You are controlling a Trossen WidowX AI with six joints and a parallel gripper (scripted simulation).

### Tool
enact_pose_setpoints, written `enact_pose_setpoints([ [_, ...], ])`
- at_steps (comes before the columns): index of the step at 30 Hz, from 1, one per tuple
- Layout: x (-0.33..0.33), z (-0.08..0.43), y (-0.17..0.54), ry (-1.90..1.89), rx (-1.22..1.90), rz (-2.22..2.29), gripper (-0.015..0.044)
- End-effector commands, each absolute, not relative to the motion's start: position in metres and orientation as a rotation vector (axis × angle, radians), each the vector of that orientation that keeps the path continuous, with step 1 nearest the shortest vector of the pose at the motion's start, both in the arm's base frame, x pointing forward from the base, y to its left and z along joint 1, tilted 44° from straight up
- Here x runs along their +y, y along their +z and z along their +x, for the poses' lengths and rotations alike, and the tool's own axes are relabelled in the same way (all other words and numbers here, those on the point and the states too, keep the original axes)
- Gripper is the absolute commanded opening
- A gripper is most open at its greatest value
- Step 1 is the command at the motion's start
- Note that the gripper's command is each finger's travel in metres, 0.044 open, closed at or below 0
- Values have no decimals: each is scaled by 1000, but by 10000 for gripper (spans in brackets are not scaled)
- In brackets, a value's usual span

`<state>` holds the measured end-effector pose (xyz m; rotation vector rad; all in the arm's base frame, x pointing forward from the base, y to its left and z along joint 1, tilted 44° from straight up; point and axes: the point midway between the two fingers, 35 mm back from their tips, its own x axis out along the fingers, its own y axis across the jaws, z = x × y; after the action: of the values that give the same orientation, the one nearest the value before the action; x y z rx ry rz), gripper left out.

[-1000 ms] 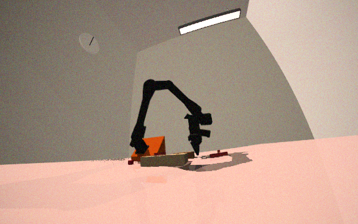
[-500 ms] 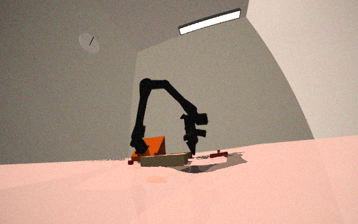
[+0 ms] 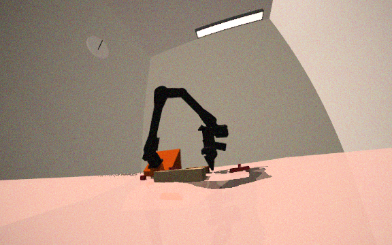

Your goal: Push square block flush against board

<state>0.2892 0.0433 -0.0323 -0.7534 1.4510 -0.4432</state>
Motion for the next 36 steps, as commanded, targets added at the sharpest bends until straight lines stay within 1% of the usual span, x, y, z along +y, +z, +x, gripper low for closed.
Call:
enact_pose_setpoints([
  [1, 44, 297, -33, -441, 1455, -754, 0],
  [24, 50, 332, -34, -442, 1453, -753, 0],
  [29, 87, 322, 2, -440, 1454, -751, 0],
  [36, 90, 320, 3, -424, 1461, -769, 0],
])
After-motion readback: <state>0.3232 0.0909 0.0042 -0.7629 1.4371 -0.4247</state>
